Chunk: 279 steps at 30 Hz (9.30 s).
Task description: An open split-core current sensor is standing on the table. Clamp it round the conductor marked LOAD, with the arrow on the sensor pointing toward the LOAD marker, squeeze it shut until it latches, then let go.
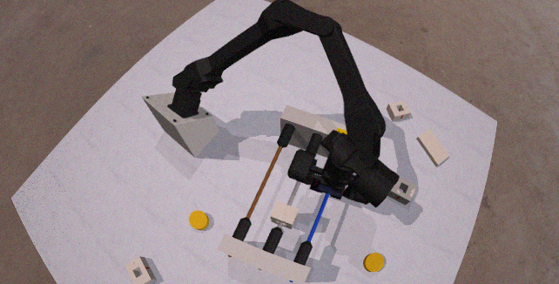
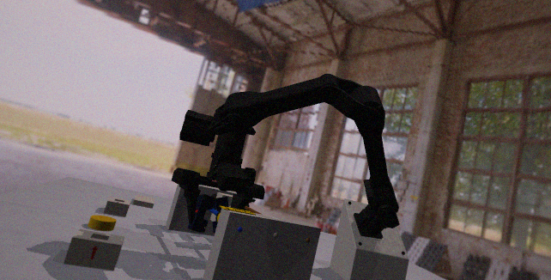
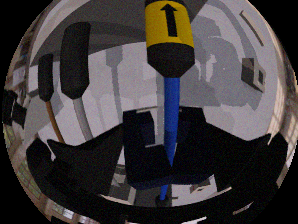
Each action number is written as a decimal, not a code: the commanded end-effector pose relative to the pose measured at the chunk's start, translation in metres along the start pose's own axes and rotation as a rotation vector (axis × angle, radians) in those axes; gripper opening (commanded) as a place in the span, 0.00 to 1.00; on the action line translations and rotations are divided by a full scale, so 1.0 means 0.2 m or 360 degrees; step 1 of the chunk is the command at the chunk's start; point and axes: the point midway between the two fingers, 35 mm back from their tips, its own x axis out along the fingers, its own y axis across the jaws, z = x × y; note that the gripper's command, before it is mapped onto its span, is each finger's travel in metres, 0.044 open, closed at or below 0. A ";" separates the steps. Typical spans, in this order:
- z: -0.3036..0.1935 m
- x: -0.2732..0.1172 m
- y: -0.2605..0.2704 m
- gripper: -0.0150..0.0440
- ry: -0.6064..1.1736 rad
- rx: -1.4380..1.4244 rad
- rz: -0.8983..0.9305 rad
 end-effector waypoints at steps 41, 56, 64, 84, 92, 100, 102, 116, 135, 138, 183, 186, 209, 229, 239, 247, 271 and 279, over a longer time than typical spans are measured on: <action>0.00 0.00 0.00 0.25 0.0001 -0.0002 -0.0003; 0.00 0.00 0.00 0.74 0.0000 0.0000 0.0000; -0.01 -0.02 -0.02 1.00 0.0017 0.0006 0.0101; -0.03 -0.02 0.00 1.00 0.0029 0.0006 0.0412; -0.03 0.02 0.02 1.00 0.0028 0.0007 0.0509; -0.04 0.01 0.07 1.00 0.0027 0.0007 0.0572; -0.04 0.01 0.08 1.00 0.0027 0.0007 0.0574; -0.04 0.01 0.08 1.00 0.0027 0.0007 0.0574; -0.04 0.01 0.08 1.00 0.0027 0.0007 0.0574; -0.04 0.01 0.08 1.00 0.0027 0.0007 0.0574; -0.04 0.01 0.08 1.00 0.0027 0.0007 0.0574; -0.04 0.01 0.08 1.00 0.0027 0.0007 0.0574; -0.04 0.01 0.08 1.00 0.0027 0.0007 0.0574; -0.04 0.01 0.08 1.00 0.0027 0.0007 0.0574; -0.04 0.01 0.08 1.00 0.0027 0.0007 0.0574; -0.04 0.01 0.08 1.00 0.0027 0.0007 0.0574; -0.04 0.01 0.08 1.00 0.0027 0.0007 0.0574; -0.04 0.01 0.08 1.00 0.0027 0.0007 0.0574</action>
